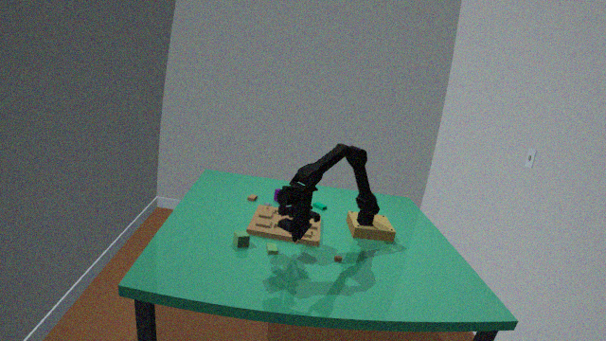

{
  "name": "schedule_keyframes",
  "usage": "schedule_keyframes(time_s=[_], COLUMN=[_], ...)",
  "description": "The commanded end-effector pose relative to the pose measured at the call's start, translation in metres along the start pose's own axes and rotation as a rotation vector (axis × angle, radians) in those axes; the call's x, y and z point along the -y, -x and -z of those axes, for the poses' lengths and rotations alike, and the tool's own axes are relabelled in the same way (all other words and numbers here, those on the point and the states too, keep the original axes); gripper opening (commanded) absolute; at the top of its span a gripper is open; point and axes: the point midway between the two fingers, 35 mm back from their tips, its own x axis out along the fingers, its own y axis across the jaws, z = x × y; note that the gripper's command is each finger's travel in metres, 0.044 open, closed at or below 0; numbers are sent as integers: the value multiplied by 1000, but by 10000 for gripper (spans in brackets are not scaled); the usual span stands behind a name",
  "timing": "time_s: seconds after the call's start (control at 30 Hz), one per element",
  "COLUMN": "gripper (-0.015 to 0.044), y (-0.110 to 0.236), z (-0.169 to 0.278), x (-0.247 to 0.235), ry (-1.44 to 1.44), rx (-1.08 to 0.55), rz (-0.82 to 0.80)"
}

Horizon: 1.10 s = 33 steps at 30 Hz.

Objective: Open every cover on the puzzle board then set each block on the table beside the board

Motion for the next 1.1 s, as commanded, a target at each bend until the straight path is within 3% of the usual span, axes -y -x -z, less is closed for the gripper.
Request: schedule_keyframes(time_s=[0.0, 0.8, 1.07], gripper=[80, 80, 290], y=[-7, -43, -40], z=[1, 2, 1], x=[1, 5, 4], ry=[-3, -3, 0], rx=[-3, -3, 0], rz=[3, 4, 2])
